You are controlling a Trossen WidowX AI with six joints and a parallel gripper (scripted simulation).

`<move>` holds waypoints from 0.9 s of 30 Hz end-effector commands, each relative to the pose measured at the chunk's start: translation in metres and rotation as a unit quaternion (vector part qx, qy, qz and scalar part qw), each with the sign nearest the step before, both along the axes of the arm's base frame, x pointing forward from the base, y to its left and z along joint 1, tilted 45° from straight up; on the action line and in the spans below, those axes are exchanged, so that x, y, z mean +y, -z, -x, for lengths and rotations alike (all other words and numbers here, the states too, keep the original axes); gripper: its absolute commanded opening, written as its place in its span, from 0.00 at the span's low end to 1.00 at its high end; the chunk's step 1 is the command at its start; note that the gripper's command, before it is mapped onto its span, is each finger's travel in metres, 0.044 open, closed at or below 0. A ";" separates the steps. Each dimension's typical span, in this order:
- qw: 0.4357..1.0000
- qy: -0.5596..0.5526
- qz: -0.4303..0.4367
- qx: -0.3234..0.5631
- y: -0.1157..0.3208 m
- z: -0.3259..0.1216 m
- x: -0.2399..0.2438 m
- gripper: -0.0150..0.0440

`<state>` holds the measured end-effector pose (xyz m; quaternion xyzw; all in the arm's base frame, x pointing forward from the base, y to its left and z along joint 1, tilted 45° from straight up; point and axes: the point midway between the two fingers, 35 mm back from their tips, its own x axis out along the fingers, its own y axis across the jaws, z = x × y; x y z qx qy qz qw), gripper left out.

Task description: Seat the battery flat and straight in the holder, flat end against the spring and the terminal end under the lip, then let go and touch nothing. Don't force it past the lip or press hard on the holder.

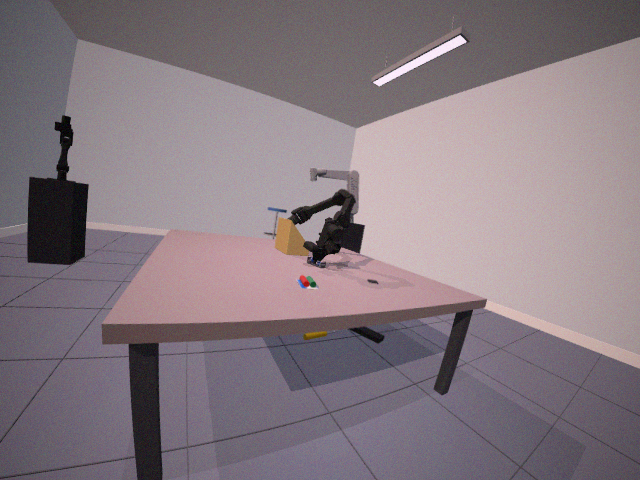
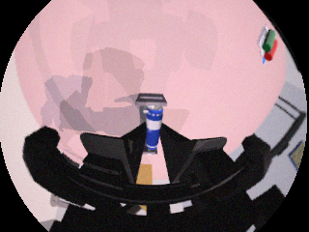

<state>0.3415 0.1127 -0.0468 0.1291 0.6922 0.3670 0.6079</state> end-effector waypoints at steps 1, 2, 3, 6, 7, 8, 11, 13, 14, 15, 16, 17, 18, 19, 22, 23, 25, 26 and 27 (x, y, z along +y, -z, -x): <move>1.000 0.007 -0.007 -0.010 0.000 -0.001 0.002 0.36; 1.000 0.008 -0.007 -0.011 0.000 -0.001 0.002 0.36; 1.000 0.009 -0.007 -0.013 0.000 -0.001 0.002 0.36; 1.000 0.013 -0.008 -0.017 0.000 0.000 0.002 0.36; 1.000 0.014 -0.008 -0.018 0.000 0.000 0.002 0.36; 1.000 0.015 -0.009 -0.020 0.000 0.000 0.002 0.36; 0.999 0.019 -0.010 -0.024 0.000 0.001 0.003 0.36; 0.999 0.021 -0.010 -0.027 0.000 0.001 0.003 0.36; 0.999 0.023 -0.011 -0.028 0.000 0.002 0.003 0.36; 0.999 0.024 -0.011 -0.030 0.000 0.002 0.003 0.36; 0.999 0.025 -0.011 -0.031 0.000 0.002 0.003 0.36; 0.999 0.026 -0.012 -0.033 0.000 0.002 0.003 0.36; 0.999 0.028 -0.012 -0.034 0.000 0.002 0.003 0.36; 0.999 0.029 -0.012 -0.036 0.000 0.003 0.003 0.36; 0.999 0.033 -0.013 -0.040 0.000 0.003 0.003 0.36; 0.998 0.034 -0.013 -0.042 0.000 0.004 0.003 0.36; 0.998 0.036 -0.014 -0.044 0.000 0.004 0.003 0.36; 0.998 0.038 -0.014 -0.046 0.000 0.004 0.003 0.36; 0.998 0.039 -0.015 -0.047 0.000 0.004 0.003 0.36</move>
